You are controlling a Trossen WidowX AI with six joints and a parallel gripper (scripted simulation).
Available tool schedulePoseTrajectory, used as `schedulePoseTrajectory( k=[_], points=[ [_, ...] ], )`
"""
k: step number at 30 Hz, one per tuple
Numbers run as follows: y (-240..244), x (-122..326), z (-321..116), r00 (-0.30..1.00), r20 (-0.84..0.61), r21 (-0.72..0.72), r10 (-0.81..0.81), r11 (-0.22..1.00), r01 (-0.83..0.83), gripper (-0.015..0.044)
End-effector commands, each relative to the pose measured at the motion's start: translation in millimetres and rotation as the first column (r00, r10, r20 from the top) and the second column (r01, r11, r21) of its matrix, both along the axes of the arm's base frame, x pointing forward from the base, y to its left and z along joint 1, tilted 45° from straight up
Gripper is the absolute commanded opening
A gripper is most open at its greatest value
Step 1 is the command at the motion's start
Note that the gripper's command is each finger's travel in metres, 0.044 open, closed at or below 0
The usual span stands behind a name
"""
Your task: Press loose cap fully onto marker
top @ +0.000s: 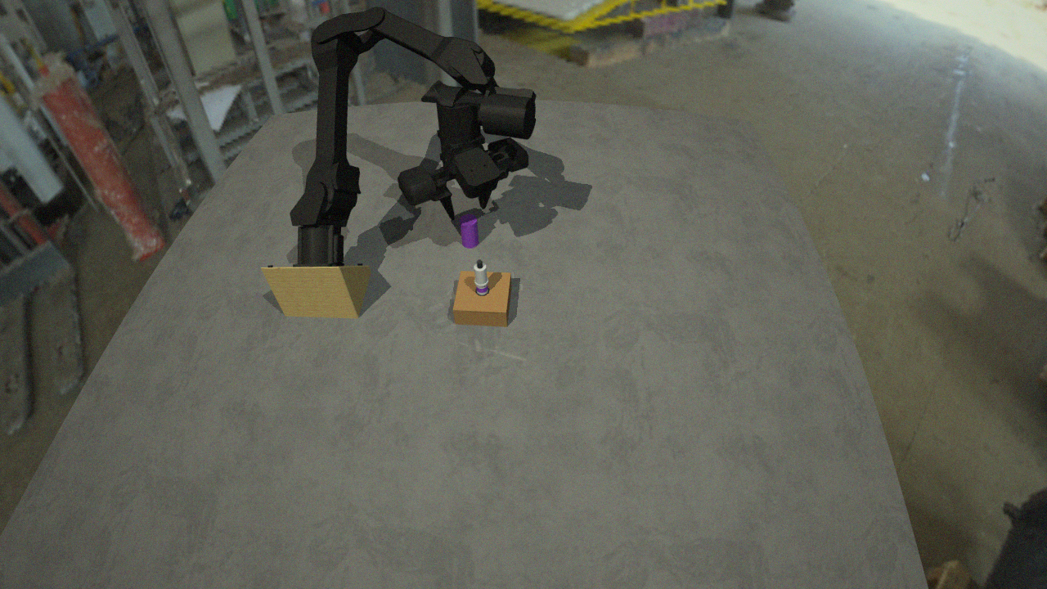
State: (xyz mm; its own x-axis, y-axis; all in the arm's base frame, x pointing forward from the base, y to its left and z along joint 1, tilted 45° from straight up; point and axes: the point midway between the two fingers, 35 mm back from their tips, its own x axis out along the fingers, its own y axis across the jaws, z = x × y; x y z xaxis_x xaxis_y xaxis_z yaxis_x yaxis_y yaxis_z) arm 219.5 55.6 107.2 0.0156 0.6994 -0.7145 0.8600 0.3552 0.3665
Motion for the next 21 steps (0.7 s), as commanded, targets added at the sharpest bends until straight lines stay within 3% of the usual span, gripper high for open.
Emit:
schedulePoseTrajectory(
  k=[1, 21],
  points=[
    [5.4, 0.1, -5.3, 1.000, -0.002, 0.006, -0.005, 1.000, 0.005, 0.0240],
    [28.2, 1.0, -27.7, 1.000, -0.002, 0.007, -0.005, 1.000, 0.005, 0.0240]
  ],
)
